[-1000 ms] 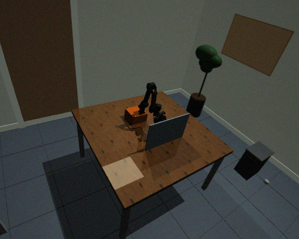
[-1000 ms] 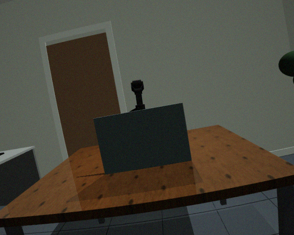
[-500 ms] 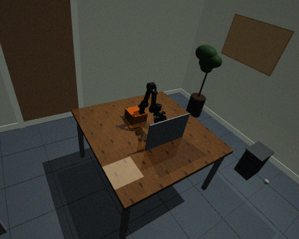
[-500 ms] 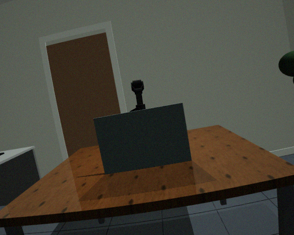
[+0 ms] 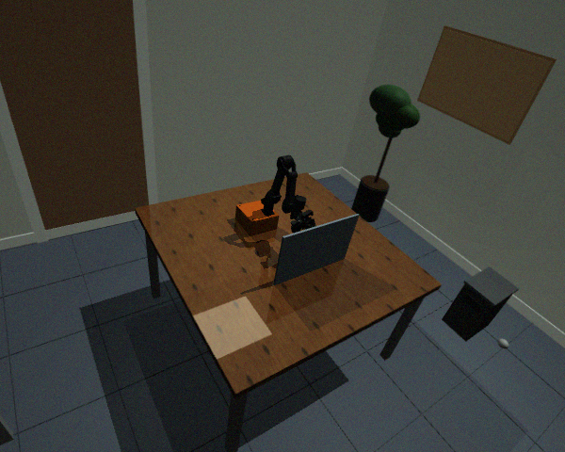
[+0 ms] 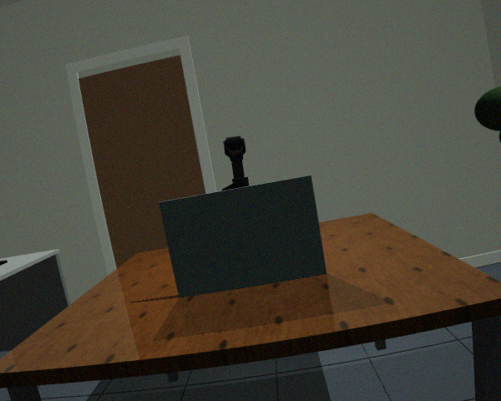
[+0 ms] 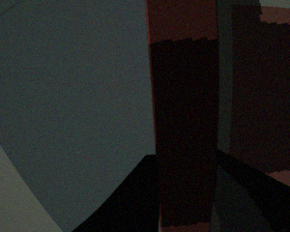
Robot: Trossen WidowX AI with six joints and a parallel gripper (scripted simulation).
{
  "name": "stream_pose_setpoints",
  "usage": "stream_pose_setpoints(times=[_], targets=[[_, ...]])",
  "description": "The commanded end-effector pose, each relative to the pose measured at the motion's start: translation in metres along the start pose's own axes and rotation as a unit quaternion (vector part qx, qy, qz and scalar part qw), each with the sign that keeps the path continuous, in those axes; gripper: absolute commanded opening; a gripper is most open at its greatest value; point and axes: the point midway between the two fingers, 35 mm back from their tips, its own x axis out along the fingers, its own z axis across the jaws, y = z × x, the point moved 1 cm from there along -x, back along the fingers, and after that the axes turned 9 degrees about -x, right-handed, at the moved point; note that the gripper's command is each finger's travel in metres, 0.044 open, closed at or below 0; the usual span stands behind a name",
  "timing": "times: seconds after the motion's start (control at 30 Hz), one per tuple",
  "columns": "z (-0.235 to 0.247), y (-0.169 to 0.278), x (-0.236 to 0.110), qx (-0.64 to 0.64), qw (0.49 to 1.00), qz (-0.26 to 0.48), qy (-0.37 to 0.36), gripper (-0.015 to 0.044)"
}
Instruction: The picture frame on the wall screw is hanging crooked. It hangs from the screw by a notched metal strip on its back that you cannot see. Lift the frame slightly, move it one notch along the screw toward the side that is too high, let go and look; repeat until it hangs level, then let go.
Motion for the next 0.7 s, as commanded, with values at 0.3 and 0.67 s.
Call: stream_pose_setpoints(times=[0.3,0.67], targets=[[0.0008,0.0006,0.0007,-0.001,1.000,0.000,-0.006,0.0000],[-0.0029,0.0012,0.0007,0.000,1.000,0.000,-0.006,0.0000]])
